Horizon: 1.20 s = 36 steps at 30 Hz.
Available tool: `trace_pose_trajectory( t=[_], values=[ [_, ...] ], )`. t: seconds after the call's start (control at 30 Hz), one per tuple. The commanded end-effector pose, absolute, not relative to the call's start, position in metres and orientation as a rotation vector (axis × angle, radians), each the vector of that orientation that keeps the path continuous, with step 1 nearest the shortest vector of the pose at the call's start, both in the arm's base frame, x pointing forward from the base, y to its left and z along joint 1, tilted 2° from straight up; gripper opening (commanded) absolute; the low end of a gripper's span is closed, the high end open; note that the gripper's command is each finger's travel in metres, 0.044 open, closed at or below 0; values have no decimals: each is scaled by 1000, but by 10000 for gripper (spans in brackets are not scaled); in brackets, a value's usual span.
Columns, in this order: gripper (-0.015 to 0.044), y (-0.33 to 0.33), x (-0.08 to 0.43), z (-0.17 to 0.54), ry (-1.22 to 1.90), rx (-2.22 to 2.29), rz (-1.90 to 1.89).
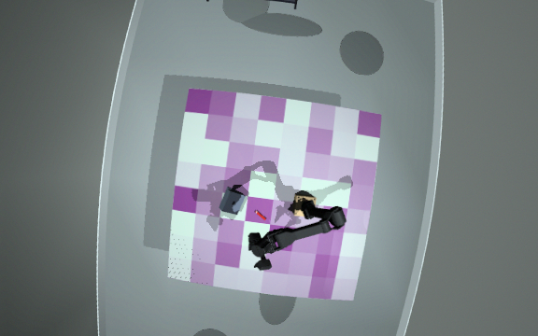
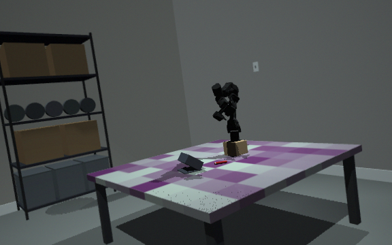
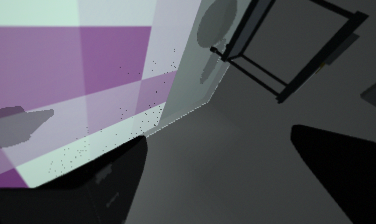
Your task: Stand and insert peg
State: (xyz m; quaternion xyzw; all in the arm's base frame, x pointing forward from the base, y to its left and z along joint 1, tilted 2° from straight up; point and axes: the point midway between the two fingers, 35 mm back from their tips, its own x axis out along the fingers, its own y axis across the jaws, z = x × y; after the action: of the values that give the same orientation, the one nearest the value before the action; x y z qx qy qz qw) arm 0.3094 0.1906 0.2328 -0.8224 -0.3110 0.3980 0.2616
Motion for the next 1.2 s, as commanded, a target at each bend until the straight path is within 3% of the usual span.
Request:
trace_pose_trajectory(
  t=[0.0, 0.6, 1.17],
  values=[
    [440, 182, 319, 216, -717, -2205, 1144],
    [440, 124, 339, 115, -54, -2030, 1475],
    [440, 58, 313, 28, 603, -1810, 1762]
  ],
)
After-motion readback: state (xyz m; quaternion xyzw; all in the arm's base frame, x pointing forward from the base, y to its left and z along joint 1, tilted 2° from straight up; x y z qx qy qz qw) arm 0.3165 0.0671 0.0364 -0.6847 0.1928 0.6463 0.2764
